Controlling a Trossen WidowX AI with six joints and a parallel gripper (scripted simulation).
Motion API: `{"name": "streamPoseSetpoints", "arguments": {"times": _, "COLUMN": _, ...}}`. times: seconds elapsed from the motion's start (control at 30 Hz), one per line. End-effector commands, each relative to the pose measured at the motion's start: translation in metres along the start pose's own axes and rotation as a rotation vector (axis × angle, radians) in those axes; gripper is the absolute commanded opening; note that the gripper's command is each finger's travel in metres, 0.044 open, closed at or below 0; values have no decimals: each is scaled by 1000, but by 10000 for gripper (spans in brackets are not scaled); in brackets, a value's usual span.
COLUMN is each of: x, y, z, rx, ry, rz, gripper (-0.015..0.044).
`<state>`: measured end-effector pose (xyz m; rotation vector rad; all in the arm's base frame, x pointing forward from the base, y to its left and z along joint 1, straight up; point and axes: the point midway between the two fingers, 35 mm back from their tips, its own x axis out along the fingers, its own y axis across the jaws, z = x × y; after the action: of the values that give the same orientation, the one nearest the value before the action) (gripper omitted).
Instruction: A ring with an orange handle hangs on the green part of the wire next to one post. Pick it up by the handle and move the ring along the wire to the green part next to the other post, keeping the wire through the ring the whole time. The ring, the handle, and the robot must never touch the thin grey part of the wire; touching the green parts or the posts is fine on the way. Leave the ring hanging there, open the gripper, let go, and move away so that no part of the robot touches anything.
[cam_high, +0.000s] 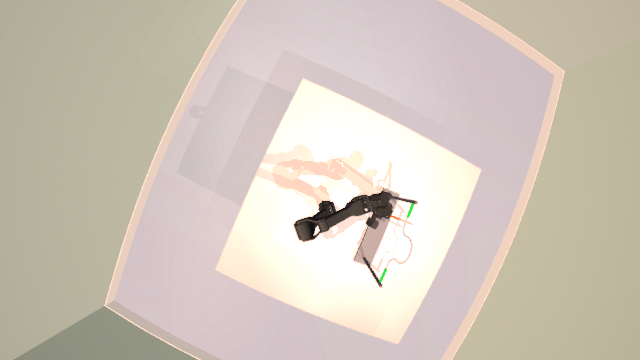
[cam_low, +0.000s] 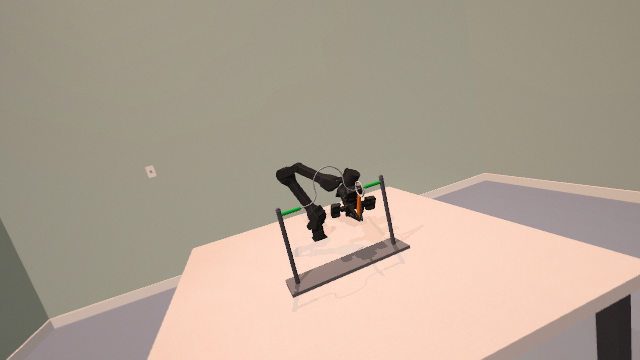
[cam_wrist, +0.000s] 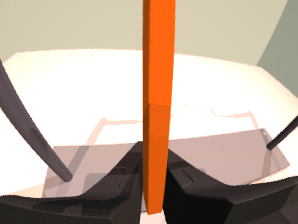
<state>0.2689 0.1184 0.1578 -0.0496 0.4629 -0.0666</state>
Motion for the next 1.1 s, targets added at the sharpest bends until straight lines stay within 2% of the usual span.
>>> {"name": "streamPoseSetpoints", "arguments": {"times": 0.0, "x": -1, "y": 7, "z": 2, "rx": 18, "ry": -2, "rz": 4, "gripper": -150}}
{"name": "streamPoseSetpoints", "arguments": {"times": 1.07, "x": -5, "y": 39, "z": 2, "rx": 26, "ry": -6, "rz": 6, "gripper": -150}}
